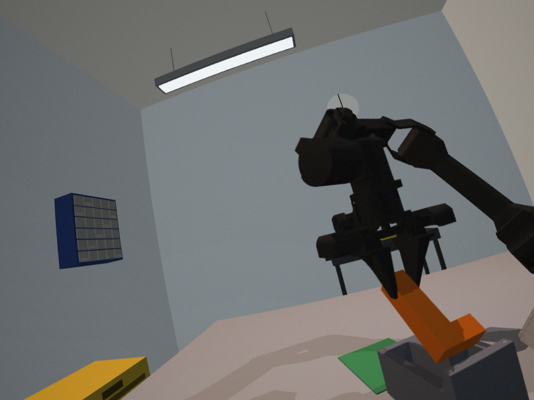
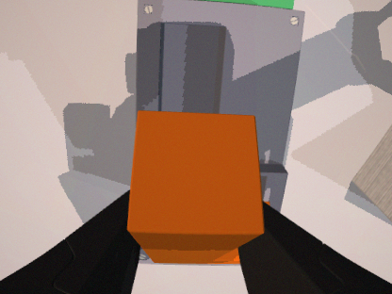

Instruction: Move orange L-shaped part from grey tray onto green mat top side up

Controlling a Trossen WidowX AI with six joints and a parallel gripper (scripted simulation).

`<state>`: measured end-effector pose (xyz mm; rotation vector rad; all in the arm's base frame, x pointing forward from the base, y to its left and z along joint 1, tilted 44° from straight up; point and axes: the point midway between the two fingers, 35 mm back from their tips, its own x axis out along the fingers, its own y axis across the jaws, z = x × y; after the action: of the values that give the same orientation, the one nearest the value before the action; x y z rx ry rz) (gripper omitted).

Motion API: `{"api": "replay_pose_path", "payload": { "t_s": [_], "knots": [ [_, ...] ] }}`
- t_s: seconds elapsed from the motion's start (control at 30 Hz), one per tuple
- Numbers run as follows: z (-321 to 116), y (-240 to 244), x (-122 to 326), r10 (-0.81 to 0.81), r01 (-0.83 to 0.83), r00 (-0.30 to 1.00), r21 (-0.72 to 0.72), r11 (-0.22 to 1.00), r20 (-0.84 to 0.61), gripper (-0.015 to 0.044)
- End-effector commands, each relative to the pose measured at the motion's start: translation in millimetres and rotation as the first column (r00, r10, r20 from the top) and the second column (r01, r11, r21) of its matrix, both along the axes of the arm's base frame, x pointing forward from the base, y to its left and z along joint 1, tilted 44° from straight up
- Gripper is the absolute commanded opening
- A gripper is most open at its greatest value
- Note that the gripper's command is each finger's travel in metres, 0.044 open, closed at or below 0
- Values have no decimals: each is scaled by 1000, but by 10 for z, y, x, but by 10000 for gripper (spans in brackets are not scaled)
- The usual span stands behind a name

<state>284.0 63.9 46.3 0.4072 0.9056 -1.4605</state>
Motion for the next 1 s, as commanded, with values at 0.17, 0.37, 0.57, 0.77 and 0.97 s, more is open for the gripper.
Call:
{"api": "replay_pose_path", "payload": {
  "t_s": [0.17,0.37,0.57,0.77,0.97],
  "knots": [
    [39,38,-3,-7,7,1000,2,1000,-2,0],
    [124,-58,27,-7,7,1000,2,1000,-2,0],
    [320,-311,86,-7,7,1000,-1,1000,-3,0],
    [532,-558,147,-7,7,1000,-3,1000,-3,0],
    [742,-798,208,-7,7,1000,-4,1000,-2,0]
  ]
}}
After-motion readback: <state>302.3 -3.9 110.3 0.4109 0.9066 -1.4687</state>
